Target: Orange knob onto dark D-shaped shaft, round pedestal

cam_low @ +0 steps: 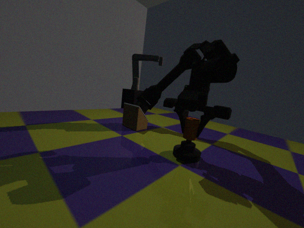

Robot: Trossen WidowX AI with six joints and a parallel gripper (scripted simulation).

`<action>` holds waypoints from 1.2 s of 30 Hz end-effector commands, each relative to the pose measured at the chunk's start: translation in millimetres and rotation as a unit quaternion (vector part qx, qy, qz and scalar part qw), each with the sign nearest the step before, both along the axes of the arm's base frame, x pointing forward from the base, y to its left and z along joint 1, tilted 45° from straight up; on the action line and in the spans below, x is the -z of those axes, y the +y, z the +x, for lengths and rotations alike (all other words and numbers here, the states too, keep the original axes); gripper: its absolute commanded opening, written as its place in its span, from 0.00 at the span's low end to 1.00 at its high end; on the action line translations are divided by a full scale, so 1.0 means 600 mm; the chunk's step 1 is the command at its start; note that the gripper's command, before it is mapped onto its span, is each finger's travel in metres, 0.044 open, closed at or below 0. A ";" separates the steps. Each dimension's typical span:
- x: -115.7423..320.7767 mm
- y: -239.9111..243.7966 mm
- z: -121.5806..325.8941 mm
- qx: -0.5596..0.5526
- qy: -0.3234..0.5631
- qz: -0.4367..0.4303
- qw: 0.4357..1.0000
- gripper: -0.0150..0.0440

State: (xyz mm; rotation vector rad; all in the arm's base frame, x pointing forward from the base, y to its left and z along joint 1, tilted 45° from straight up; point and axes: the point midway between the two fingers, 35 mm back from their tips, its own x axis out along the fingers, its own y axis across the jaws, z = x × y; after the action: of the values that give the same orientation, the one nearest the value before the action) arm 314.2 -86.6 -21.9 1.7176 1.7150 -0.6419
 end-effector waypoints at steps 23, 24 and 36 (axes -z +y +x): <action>0.000 0.000 0.001 -0.001 -0.004 0.000 1.000 0.25; 0.000 0.000 0.001 -0.001 -0.004 0.000 1.000 0.25; -0.002 -0.005 0.002 0.022 0.018 0.001 1.000 0.25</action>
State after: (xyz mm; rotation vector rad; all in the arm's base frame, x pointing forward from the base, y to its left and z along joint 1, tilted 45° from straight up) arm 314.6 -89.6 -19.2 1.7500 1.7130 -0.6773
